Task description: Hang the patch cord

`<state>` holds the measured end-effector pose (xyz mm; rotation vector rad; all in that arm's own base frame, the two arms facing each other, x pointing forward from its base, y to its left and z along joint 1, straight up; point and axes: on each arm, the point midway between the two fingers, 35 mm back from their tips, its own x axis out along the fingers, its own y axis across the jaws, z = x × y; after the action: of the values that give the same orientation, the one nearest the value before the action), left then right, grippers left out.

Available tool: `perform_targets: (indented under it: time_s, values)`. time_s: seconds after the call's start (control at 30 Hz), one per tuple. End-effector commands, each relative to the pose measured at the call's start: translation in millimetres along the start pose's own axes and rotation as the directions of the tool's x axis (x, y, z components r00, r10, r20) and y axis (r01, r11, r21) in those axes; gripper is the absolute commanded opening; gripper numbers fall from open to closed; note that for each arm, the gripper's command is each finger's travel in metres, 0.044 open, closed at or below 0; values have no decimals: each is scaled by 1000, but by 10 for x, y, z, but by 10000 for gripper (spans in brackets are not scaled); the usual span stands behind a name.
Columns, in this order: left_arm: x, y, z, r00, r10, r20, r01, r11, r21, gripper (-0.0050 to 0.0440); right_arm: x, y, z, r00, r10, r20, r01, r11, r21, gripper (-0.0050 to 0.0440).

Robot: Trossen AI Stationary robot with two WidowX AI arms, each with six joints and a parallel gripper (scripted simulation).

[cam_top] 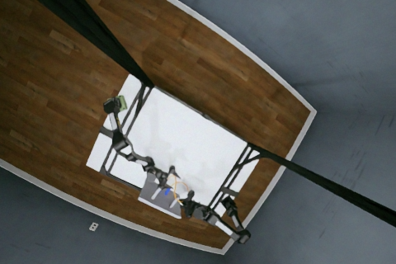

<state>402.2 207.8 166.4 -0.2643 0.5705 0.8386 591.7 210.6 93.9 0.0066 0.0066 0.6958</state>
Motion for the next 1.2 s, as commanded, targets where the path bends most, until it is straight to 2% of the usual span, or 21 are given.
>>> perform_targets:
  time_s: [0.0,1.17]
  values:
    - [-63,-4,113,1000,-9,27,10,1000,-13,25,94,-2,176,999,-2,33,2,1000,-19,440]
    - [-63,-4,113,1000,-9,27,10,1000,-13,25,261,-3,208,999,-7,41,8,1000,-27,440]
